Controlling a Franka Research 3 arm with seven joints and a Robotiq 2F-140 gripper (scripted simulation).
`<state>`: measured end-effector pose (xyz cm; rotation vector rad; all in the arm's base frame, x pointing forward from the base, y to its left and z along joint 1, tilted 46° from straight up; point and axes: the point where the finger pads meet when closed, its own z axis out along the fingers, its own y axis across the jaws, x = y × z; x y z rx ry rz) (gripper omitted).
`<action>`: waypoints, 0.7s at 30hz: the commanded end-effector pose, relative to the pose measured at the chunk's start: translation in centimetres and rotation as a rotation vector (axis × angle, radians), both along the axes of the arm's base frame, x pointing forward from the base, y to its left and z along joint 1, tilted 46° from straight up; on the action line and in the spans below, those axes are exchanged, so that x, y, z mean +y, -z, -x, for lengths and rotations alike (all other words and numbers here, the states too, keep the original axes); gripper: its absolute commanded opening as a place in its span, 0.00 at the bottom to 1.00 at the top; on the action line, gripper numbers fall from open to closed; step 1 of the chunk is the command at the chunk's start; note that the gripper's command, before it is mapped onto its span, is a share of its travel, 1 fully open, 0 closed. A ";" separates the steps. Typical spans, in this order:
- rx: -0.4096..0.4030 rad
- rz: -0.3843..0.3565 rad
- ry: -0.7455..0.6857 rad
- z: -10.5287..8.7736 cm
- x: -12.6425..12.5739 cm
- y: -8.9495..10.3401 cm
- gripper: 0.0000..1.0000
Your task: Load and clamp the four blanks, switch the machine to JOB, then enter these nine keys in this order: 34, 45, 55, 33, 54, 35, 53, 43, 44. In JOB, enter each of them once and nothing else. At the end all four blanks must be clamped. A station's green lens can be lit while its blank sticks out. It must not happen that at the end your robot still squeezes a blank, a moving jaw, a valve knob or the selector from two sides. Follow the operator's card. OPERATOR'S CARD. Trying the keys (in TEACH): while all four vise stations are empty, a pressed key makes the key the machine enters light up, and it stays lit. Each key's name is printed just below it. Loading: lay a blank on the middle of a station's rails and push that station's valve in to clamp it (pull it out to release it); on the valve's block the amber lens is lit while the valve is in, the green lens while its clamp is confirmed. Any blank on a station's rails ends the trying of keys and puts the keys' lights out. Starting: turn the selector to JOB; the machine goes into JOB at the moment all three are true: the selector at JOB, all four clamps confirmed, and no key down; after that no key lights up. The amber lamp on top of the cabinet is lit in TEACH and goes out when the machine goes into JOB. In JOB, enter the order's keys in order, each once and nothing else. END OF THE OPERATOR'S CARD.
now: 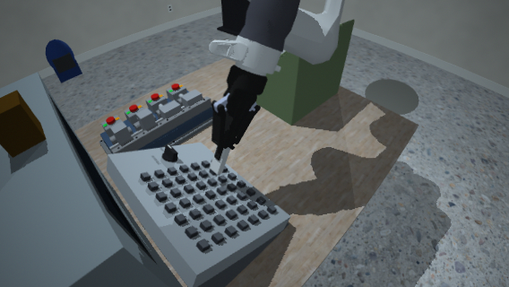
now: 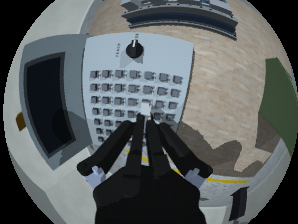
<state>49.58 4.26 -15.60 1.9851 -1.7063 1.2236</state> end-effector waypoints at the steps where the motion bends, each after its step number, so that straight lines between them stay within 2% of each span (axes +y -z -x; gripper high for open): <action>1: -0.001 0.000 0.004 -0.6 -0.1 -0.6 0.00; 5: -0.001 0.000 0.004 -3.3 -0.3 -2.7 0.00; 7: -0.001 0.000 0.004 -3.3 -0.3 -2.7 0.00; 11: -0.001 0.000 0.004 -5.5 -0.5 -4.4 0.00; 21: -0.001 0.000 0.004 -6.0 -0.8 -4.5 0.00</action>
